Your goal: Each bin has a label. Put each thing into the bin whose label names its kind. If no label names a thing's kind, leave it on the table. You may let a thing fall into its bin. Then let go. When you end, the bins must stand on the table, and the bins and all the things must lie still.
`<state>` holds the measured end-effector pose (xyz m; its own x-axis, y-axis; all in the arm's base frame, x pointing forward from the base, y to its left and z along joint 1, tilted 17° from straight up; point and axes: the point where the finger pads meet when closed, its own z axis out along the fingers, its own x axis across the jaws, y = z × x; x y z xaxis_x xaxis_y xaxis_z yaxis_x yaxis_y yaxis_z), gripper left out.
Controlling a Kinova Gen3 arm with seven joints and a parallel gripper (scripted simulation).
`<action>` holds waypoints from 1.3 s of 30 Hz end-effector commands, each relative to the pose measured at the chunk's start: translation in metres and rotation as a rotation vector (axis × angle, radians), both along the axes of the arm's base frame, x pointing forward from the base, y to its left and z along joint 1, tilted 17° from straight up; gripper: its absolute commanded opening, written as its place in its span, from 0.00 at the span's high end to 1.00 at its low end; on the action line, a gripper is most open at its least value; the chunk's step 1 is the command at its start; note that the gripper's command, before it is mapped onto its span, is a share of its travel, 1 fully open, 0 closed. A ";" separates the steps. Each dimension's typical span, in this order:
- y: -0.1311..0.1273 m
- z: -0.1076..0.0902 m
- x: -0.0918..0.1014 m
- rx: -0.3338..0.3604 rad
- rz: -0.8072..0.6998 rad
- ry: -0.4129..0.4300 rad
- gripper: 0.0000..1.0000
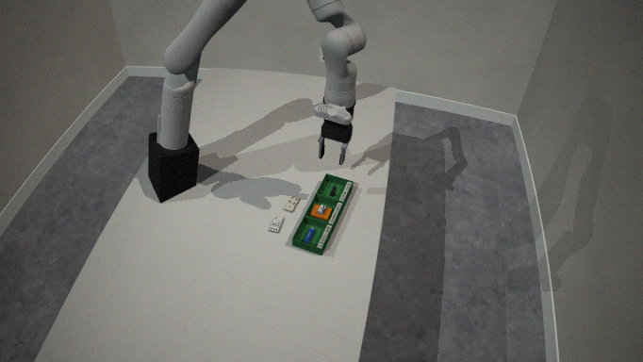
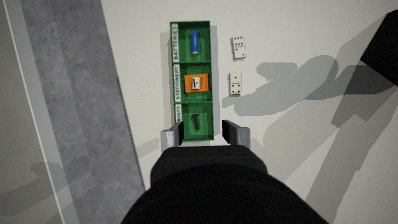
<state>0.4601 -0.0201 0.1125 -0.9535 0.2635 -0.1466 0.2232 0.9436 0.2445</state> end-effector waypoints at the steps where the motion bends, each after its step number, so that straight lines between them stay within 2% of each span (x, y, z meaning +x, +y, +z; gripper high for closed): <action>1: 0.000 0.018 0.003 0.002 0.003 -0.022 0.00; 7: -0.005 0.041 -0.003 0.002 0.003 -0.022 0.00; 9: -0.005 0.041 -0.003 0.002 0.003 -0.022 0.00; 14: -0.009 0.059 -0.007 0.002 0.003 -0.022 0.00; 39: -0.009 0.059 -0.007 0.002 0.003 -0.021 0.00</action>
<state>0.4531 -0.0285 0.1704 -0.9513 0.2605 -0.1646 0.2151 0.9438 0.2509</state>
